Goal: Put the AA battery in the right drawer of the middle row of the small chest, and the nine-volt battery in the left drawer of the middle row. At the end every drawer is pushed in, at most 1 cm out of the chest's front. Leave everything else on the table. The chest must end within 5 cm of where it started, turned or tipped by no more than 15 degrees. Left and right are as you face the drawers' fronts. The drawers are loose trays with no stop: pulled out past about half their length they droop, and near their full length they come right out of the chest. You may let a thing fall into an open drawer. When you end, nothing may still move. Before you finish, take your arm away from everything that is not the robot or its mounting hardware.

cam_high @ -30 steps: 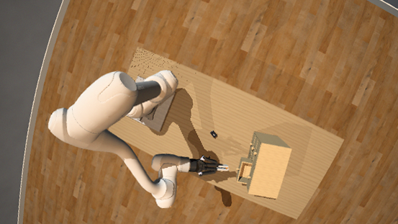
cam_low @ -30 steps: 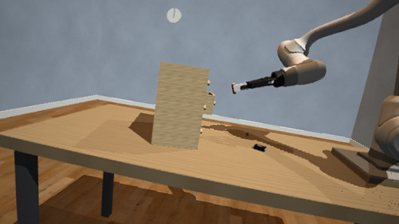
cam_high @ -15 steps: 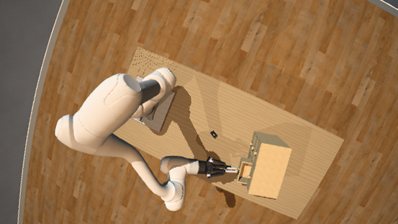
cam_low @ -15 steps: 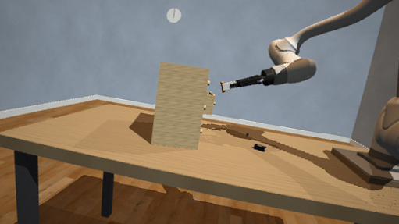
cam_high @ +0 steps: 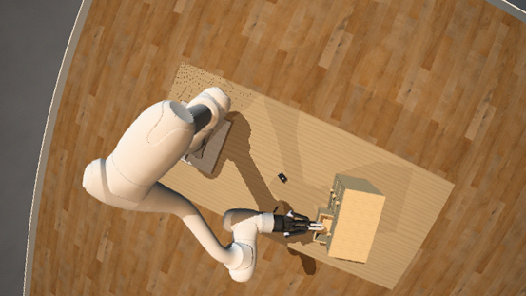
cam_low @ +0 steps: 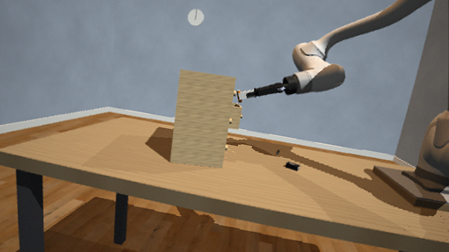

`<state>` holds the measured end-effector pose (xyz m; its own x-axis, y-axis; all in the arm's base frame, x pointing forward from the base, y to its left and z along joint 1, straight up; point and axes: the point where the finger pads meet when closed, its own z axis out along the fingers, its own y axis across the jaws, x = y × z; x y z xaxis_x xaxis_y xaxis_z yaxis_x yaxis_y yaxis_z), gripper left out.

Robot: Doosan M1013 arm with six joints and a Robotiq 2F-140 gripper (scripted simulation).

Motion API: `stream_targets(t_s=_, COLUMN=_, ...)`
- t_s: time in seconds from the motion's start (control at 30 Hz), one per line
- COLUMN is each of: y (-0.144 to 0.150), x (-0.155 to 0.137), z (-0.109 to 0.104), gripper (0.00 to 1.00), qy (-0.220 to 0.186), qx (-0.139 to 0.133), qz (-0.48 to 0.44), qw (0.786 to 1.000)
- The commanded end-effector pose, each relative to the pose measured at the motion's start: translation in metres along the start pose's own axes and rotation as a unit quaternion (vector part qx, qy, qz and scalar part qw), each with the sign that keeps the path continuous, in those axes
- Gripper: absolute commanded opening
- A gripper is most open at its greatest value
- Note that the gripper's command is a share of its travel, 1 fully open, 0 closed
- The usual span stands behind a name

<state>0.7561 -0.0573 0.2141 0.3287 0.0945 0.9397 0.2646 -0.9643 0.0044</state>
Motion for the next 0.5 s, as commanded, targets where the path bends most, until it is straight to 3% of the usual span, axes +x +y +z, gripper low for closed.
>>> stream_targets(t_s=0.0, y=0.001, x=0.004, z=0.014, gripper=0.06, qy=-0.001, qx=-0.001, qz=-0.001, qw=1.0)
stream_targets(t_s=0.47, y=0.001, x=0.008, z=0.025, gripper=0.06, qy=-0.001, qx=-0.001, qz=-0.001, qw=1.0)
